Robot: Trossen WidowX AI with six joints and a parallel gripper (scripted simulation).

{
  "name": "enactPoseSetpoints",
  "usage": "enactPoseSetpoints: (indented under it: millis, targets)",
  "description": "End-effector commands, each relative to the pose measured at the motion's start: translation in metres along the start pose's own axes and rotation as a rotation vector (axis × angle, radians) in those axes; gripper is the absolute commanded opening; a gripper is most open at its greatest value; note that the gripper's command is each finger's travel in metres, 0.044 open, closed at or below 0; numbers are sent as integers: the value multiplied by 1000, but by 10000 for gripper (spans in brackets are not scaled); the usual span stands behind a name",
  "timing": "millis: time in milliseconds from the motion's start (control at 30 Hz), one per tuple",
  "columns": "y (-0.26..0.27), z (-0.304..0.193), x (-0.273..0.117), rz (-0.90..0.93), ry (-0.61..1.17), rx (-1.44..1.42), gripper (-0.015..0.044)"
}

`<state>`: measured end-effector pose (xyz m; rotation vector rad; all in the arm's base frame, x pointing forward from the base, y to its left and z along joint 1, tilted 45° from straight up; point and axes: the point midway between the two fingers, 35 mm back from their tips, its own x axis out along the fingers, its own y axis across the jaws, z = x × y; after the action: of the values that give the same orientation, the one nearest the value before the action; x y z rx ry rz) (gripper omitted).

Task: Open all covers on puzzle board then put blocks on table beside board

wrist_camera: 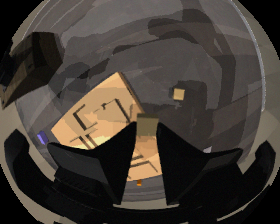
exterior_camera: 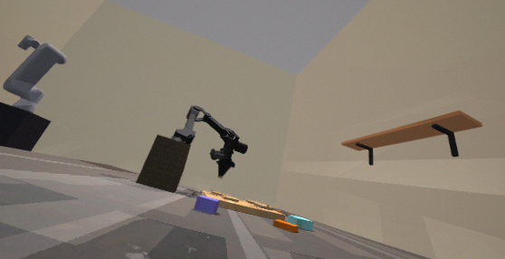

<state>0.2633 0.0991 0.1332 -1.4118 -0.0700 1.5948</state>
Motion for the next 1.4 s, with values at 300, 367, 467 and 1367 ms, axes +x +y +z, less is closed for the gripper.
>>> enactPoseSetpoints:
  millis: [300, 367, 467, 1367]
  targets:
    - [-20, 45, -5, -18, -10, 6, 80]
    - [-23, 53, -6, -23, -14, 7, 80]
    - [-26, 61, -7, -28, -18, 8, 80]
    - [-30, 57, 33, -22, -16, 5, 80]
